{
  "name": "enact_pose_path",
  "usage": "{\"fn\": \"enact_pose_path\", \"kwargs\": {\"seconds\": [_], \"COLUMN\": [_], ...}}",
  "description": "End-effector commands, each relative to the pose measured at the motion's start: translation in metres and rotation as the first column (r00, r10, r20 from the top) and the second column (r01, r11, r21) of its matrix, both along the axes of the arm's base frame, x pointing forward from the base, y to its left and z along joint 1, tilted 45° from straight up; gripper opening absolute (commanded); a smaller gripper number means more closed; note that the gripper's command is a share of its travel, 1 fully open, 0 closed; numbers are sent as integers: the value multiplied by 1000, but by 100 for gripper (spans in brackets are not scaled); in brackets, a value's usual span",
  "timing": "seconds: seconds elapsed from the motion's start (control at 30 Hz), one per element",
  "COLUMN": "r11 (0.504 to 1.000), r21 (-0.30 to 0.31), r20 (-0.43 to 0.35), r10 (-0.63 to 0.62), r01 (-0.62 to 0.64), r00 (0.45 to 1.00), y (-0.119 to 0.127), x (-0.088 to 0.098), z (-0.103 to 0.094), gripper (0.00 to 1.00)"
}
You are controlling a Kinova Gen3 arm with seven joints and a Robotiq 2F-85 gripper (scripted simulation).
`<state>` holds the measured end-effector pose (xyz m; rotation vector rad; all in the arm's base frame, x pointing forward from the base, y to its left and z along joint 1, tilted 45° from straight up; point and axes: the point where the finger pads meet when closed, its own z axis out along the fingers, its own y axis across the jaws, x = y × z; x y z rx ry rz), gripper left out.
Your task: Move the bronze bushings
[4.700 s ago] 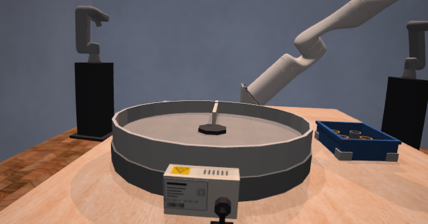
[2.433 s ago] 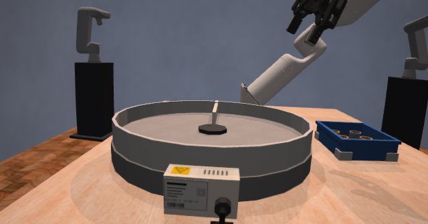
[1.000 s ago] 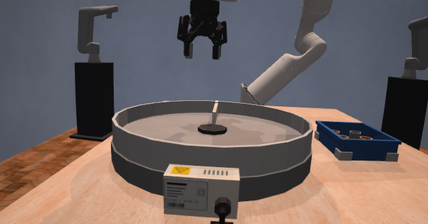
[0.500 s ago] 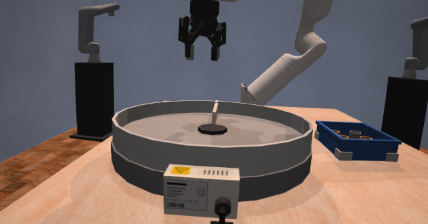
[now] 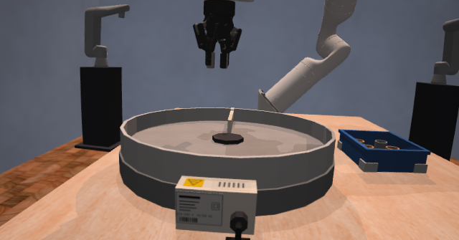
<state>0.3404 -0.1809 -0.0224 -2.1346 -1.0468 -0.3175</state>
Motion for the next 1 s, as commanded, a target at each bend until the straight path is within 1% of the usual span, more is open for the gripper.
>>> {"fn": "enact_pose_path", "kwargs": {"seconds": [0.0,0.43,0.47,0.97], "r11": [1000,1000,1000,1000], "r21": [-1,-1,-1,-1], "r20": [1,1,1,1], "r10": [-1,-1,-1,-1], "r01": [1,1,1,1], "r00": [1000,1000,1000,1000], "y": [-1,-1,-1,-1], "x": [0,0,0,0], "z": [0,0,0,0], "gripper": [12,12,14,14]}}
